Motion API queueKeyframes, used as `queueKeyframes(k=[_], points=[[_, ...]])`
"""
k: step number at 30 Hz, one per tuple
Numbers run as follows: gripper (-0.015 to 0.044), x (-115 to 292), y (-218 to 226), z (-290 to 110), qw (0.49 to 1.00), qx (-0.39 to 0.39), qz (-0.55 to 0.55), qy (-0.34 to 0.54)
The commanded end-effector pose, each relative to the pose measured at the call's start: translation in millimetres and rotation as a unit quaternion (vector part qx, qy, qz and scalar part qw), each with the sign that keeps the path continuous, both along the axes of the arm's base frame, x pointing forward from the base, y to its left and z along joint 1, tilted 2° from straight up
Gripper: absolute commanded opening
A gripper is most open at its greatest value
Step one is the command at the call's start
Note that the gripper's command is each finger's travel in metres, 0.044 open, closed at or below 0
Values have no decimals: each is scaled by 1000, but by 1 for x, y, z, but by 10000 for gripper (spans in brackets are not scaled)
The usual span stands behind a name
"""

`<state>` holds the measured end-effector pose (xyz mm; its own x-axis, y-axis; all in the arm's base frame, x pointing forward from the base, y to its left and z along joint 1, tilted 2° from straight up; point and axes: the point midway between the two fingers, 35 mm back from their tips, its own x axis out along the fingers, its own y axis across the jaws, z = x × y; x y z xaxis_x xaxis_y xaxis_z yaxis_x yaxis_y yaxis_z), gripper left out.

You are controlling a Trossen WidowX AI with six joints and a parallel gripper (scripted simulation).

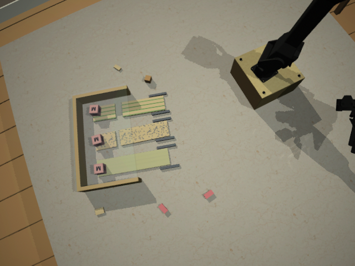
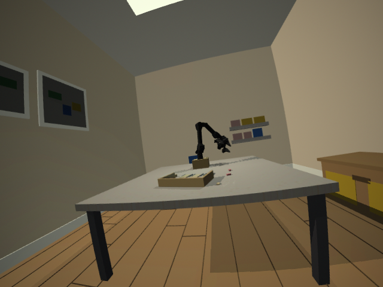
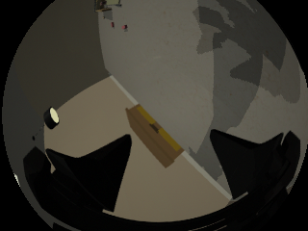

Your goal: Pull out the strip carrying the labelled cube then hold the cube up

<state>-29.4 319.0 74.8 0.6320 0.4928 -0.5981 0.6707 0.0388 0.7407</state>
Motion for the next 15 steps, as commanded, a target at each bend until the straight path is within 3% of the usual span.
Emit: queueKeyframes(k=[1, 4, 8, 15], points=[[400, 2, 0, 0, 1000, 4, -7, 5], [400, 32, -1, 0, 990, 63, -104, 67], [400, 82, -8, 0, 934, 171, -268, 161], [400, 167, -39, 4, 730, 362, -513, 269]])
